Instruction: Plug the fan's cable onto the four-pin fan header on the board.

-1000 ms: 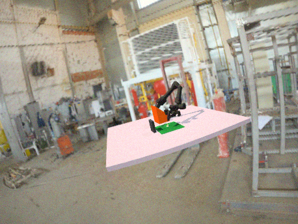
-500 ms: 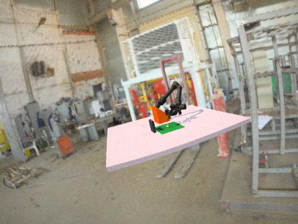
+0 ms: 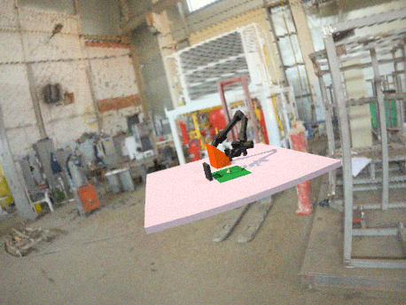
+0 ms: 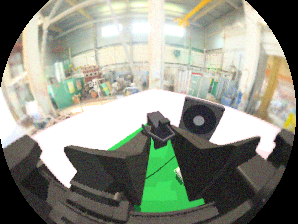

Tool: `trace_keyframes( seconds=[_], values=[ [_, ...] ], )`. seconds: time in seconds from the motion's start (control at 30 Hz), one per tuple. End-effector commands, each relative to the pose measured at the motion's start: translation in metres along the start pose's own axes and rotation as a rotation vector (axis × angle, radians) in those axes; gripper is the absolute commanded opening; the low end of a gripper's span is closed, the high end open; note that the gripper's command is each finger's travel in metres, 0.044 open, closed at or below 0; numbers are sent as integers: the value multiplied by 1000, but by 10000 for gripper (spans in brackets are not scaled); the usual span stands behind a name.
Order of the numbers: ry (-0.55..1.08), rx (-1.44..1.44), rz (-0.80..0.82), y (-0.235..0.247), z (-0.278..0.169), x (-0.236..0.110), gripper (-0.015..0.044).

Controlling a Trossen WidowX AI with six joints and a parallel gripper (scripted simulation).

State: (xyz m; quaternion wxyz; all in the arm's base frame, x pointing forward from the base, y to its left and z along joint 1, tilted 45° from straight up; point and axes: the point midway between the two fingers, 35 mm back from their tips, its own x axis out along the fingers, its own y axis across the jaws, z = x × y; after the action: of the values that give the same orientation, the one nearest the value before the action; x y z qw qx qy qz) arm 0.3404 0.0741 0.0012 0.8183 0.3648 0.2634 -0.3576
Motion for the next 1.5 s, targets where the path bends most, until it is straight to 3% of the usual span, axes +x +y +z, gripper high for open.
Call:
trace_keyframes(
  seconds=[0.0,1.47],
  values=[
    [-1,-1,0,0,4,-1,0],
    [0,4,-2,1,-26,-2,0]
  ],
)
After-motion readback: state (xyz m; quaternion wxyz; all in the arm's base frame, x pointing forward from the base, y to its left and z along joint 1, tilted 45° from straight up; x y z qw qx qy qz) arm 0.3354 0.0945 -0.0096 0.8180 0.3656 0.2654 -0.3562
